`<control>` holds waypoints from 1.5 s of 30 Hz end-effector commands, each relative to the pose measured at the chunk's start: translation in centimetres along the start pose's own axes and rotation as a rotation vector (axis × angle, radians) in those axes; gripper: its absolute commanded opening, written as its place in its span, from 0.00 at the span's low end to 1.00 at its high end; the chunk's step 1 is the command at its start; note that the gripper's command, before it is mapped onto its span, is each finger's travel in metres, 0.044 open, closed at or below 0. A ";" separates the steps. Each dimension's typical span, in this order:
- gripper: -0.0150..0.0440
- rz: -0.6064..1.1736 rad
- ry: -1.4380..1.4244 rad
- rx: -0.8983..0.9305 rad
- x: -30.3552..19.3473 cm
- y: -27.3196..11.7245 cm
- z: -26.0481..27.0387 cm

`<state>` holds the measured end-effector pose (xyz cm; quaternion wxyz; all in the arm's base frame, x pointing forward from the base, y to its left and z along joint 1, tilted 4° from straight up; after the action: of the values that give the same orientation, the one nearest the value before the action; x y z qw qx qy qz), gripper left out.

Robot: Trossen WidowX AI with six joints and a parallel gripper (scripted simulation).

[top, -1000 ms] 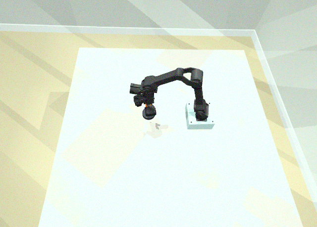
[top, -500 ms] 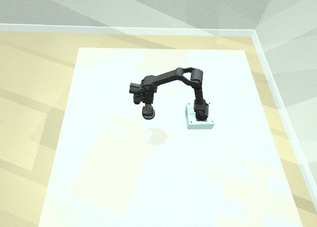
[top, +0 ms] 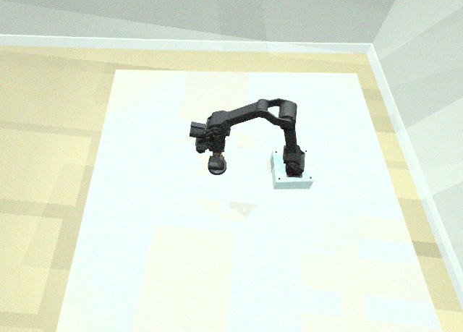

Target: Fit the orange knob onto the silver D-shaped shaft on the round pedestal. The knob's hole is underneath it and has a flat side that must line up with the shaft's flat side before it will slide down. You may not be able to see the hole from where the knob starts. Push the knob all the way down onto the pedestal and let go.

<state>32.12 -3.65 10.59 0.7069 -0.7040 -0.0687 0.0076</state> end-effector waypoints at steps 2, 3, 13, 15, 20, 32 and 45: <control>0.25 -0.006 0.004 -0.001 0.2 0.0 -0.1; 0.25 -0.006 0.004 -0.001 0.2 0.0 -0.1; 0.25 -0.006 0.004 -0.001 0.3 -0.3 -0.1; 0.25 -0.006 0.013 -0.001 0.4 -0.4 -0.1; 0.25 -0.006 0.173 0.000 0.4 -0.6 -0.1; 0.25 -0.006 0.214 0.000 0.3 -0.1 0.0; 0.25 -0.006 0.214 0.000 0.2 0.0 0.0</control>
<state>32.16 -3.65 10.56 0.7102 -0.7009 0.0058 -0.0658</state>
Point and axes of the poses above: the point midway between the two fingers, 35 mm back from their tips, its own y axis out along the fingers, its own z axis across the jaws, x = y × z, the point moved 5 cm from there along -y, back along the fingers, and after that the axes turned 6 degrees about -y, right-handed, at the moved point
